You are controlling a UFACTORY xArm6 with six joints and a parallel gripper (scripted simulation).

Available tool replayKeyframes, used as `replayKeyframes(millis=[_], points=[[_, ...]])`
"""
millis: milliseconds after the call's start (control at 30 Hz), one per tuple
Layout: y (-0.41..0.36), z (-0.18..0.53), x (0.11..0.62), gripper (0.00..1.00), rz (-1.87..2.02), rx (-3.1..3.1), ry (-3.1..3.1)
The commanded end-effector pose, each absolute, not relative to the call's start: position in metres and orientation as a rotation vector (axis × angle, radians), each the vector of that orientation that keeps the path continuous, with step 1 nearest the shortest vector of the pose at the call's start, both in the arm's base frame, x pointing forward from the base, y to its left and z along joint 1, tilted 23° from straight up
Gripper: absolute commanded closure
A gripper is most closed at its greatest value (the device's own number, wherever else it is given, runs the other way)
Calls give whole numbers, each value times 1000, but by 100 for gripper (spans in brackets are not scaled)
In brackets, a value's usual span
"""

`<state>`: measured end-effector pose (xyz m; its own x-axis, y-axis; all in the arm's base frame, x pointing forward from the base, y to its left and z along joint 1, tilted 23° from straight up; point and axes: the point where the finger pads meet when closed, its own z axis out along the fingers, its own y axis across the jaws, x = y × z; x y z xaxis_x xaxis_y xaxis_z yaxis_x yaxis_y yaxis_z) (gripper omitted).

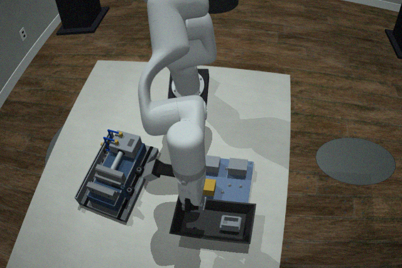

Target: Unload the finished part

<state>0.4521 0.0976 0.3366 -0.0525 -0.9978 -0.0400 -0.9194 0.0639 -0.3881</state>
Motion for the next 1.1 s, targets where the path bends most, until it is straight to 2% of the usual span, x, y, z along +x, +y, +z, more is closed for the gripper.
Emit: replayKeyframes(millis=[0,1067], points=[[98,339,453,100,-377,-1926,2046],[98,331,456,100,-377,-1926,2047]])
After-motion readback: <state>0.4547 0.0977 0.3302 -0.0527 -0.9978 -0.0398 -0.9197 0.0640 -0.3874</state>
